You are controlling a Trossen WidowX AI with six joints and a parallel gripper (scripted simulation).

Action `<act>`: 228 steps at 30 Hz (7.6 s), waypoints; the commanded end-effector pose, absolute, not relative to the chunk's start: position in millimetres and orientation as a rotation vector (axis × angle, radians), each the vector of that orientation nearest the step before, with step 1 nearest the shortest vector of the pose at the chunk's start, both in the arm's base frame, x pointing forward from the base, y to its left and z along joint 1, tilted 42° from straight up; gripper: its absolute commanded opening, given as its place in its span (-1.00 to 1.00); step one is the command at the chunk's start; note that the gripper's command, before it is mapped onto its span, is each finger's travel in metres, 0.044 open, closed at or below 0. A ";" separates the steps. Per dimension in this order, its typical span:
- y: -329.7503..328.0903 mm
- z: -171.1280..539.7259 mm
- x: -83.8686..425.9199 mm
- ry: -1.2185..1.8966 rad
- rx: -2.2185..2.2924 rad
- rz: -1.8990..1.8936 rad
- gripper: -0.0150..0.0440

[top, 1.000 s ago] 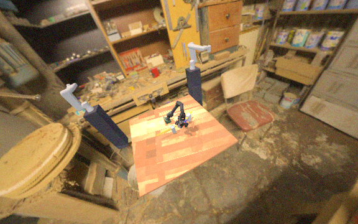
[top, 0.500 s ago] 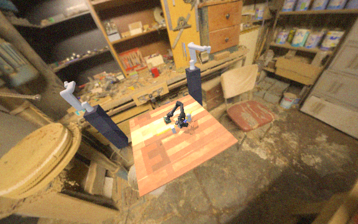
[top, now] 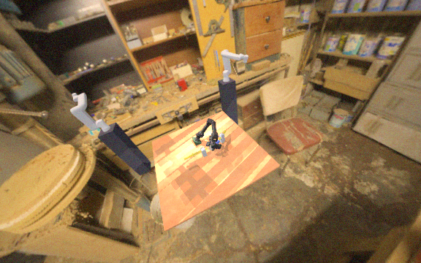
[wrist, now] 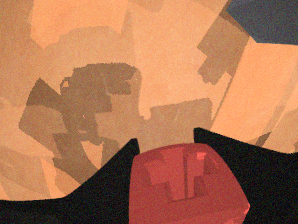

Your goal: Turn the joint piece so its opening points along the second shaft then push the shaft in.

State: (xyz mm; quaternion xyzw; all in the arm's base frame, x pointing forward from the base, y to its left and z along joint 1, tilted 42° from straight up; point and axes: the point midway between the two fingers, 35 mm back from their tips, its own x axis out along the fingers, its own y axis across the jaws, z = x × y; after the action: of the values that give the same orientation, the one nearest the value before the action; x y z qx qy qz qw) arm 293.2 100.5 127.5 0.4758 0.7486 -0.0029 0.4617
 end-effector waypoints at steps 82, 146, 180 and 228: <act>100.5 127.5 293.1 1.842 1.171 -0.008 0.01; 85.8 122.8 264.1 1.780 1.631 -0.723 -0.49; 85.9 122.7 264.6 1.782 1.625 -0.711 1.00; -19.8 241.6 267.9 1.416 1.439 -0.266 1.00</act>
State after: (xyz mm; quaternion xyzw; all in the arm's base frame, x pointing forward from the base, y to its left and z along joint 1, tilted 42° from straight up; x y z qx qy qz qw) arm 266.5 -18.6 240.9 0.5995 0.5919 -0.1091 0.5275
